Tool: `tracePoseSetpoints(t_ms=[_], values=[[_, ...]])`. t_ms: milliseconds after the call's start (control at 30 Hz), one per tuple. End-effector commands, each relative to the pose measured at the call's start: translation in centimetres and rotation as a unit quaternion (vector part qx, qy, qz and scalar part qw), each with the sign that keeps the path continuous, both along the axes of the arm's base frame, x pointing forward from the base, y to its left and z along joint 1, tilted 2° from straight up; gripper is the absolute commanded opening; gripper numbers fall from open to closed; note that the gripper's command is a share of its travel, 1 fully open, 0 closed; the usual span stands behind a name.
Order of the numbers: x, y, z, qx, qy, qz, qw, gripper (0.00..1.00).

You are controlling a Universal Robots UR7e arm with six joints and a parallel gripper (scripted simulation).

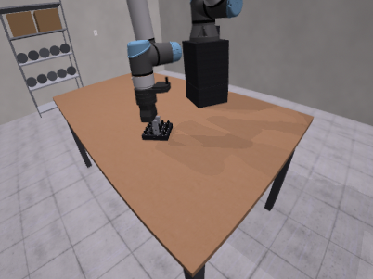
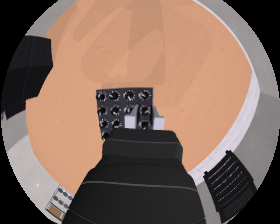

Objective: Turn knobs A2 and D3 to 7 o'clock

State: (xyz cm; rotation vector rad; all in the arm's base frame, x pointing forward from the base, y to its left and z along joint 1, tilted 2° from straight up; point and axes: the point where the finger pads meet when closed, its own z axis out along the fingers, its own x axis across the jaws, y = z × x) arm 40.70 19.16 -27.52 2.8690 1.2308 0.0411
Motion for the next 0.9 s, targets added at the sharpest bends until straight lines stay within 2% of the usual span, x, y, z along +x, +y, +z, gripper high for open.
tracePoseSetpoints(t_ms=[0, 100, 133, 867], values=[[0.05, 0.01, 0.05, 0.000, -0.001, 0.000, 1.000, 0.46], [0.05, 0.01, 0.05, 0.000, -0.001, 0.000, 1.000, 0.46], [0.05, 0.01, 0.05, 0.000, -0.001, 0.000, 1.000, 0.30], [0.05, 0.01, 0.05, 0.000, -0.001, 0.000, 1.000, 0.30]])
